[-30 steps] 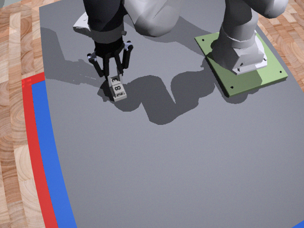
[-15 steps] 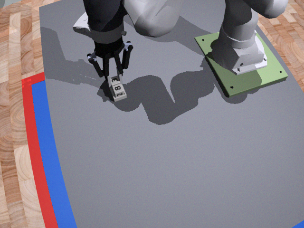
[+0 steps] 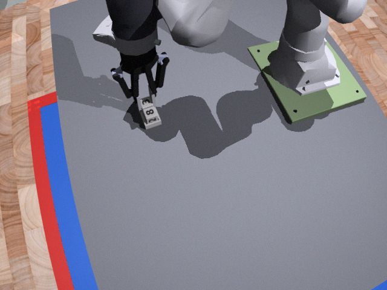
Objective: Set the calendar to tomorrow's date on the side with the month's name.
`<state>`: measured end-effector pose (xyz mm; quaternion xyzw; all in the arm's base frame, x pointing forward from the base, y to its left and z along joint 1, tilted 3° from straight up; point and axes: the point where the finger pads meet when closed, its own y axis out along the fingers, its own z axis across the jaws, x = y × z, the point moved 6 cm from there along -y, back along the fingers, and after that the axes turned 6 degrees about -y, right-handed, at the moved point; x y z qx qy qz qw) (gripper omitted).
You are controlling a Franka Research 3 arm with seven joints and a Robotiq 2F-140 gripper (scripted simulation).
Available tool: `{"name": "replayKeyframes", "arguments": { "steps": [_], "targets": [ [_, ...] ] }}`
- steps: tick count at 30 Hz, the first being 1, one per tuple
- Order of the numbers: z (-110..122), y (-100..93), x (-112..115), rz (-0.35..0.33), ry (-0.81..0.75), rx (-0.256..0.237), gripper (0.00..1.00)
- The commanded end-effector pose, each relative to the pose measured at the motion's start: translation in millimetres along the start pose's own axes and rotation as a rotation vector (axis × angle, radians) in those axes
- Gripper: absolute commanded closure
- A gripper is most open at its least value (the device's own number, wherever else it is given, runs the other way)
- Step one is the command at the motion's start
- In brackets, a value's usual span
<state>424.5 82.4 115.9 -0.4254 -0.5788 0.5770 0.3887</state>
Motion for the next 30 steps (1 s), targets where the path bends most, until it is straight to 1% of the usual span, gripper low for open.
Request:
{"name": "replayKeyframes", "arguments": {
  "steps": [1, 28, 29, 30],
  "targets": [
    [0.8, 1.3, -1.3, -0.001, 0.007, 0.000, 0.84],
    [0.8, 1.3, -1.3, -0.001, 0.007, 0.000, 0.84],
    [0.8, 1.3, -1.3, -0.001, 0.007, 0.000, 0.82],
    [0.8, 1.3, -1.3, -0.001, 0.007, 0.000, 0.82]
  ]
}}
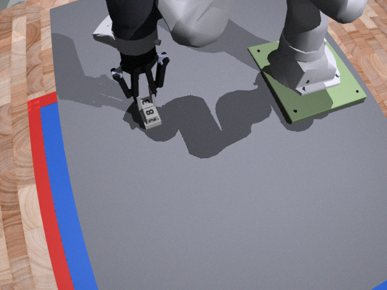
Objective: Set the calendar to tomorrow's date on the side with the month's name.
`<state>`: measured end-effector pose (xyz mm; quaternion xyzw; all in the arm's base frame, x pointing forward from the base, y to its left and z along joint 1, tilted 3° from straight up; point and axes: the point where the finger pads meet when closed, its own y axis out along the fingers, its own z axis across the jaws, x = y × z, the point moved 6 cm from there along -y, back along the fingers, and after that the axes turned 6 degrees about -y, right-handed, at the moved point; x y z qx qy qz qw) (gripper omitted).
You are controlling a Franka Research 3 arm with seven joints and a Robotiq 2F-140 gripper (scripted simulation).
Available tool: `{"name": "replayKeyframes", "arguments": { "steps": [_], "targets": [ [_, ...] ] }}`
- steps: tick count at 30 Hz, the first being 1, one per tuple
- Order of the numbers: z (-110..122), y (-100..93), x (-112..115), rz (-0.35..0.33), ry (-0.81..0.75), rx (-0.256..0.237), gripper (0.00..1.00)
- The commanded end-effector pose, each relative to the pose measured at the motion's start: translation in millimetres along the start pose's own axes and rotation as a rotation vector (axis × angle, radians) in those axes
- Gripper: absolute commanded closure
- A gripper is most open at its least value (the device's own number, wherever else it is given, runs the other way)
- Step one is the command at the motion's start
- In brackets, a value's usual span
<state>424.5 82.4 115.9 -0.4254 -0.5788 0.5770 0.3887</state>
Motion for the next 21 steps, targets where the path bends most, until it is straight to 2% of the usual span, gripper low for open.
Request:
{"name": "replayKeyframes", "arguments": {
  "steps": [1, 13, 21],
  "targets": [
    [0.8, 1.3, -1.3, -0.001, 0.007, 0.000, 0.82],
    [0.8, 1.3, -1.3, -0.001, 0.007, 0.000, 0.72],
    [0.8, 1.3, -1.3, -0.001, 0.007, 0.000, 0.72]
  ]
}}
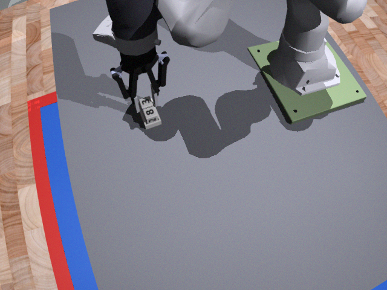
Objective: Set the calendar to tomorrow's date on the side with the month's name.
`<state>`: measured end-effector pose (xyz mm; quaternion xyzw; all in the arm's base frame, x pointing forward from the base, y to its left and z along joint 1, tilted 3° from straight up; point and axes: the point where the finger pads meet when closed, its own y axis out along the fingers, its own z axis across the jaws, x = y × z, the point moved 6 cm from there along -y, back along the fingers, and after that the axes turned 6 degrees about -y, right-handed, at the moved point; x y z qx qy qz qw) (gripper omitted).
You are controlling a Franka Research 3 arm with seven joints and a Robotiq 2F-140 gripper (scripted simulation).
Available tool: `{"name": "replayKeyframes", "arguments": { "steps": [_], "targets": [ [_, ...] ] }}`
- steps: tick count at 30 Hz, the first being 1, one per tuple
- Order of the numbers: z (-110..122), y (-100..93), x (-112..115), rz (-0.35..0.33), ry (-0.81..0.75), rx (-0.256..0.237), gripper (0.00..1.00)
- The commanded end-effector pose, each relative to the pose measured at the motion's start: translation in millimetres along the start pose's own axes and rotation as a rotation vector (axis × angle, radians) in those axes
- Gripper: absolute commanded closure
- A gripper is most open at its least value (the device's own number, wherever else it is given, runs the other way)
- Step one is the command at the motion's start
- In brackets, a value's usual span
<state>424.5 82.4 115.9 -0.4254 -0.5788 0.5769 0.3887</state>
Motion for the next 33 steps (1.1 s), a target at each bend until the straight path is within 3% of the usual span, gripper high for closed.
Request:
{"name": "replayKeyframes", "arguments": {
  "steps": [1, 10, 27, 33],
  "targets": [
    [0.8, 1.3, -1.3, -0.001, 0.007, 0.000, 0.72],
    [0.8, -8.2, -1.3, -0.001, 0.007, 0.000, 0.72],
    [0.8, -79.4, -1.4, -0.001, 0.007, 0.000, 0.72],
    [0.8, -88.6, -1.4, -0.001, 0.007, 0.000, 0.72]
  ]
}}
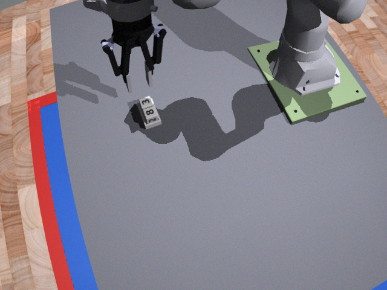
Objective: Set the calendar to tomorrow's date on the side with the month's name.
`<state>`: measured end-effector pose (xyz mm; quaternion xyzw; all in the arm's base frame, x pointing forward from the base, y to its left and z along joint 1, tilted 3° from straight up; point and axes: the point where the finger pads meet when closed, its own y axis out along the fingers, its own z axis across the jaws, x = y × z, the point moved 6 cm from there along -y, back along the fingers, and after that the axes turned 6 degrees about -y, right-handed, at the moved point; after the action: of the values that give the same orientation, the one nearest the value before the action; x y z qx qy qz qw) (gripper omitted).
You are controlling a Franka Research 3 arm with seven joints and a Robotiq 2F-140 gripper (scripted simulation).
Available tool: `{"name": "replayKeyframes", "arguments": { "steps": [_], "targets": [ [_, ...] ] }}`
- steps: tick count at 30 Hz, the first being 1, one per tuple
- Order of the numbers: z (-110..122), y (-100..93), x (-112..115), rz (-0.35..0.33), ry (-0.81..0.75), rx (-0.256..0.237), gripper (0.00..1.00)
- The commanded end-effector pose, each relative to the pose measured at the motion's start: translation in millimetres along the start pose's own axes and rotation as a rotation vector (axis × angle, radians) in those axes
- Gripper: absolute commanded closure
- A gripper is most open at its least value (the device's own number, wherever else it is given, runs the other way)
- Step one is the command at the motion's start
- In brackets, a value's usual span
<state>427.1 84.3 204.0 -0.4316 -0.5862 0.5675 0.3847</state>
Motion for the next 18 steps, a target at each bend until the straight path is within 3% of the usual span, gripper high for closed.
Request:
{"name": "replayKeyframes", "arguments": {
  "steps": [1, 2, 18],
  "targets": [
    [6.7, -0.9, 1.2, 0.000, 0.003, 0.028, 0.72],
    [6.7, -0.9, 1.2, 0.000, 0.003, 0.028, 0.00],
    [6.7, -0.9, 1.2, 0.000, 0.003, 0.028, 0.00]
  ]
}}
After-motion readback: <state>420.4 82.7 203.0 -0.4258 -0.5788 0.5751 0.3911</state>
